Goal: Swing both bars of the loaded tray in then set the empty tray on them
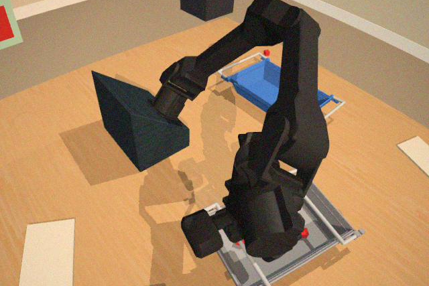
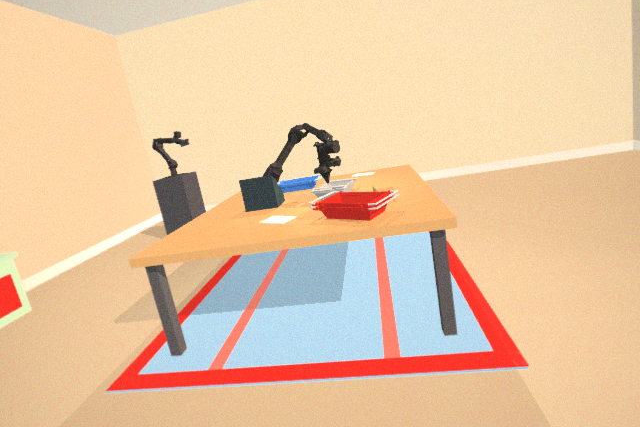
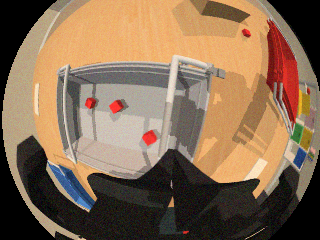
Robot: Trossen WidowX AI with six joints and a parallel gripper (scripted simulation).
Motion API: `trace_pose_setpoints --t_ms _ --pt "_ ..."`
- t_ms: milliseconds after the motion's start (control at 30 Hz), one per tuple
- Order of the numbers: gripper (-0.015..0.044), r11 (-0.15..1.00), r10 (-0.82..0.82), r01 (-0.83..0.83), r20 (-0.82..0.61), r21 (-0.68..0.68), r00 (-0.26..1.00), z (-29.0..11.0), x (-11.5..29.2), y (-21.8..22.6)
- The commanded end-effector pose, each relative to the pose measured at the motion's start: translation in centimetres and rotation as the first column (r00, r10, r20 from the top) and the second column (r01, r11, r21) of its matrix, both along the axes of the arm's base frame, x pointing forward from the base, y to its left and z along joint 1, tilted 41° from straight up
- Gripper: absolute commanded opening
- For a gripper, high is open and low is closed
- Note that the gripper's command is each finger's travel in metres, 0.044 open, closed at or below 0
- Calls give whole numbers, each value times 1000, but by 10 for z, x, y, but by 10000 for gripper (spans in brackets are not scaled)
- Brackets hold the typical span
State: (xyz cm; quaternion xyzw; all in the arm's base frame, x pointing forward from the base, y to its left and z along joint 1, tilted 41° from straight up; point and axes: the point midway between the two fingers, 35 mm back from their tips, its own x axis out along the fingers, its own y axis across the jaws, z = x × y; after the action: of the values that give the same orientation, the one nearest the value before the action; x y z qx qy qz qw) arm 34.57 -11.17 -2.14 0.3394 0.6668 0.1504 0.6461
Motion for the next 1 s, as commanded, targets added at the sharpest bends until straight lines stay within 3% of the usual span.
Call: trace_pose_setpoints --t_ms 0,267,533,800,833,967 --pt "0 1000 0 0 0 0 1000 0 0 0" --pt "0 1000 0 0 0 0 1000 0 0 0" --pt "210 1000 0 0 0 -1 1000 5 0 -4" --pt "420 1000 0 0 -2 -1 1000 69 -9 -57" --pt "440 1000 13 -13 1 1 1000 51 -3 -38" --pt "440 988 150 -145 105 -50 983 71 0 -13"
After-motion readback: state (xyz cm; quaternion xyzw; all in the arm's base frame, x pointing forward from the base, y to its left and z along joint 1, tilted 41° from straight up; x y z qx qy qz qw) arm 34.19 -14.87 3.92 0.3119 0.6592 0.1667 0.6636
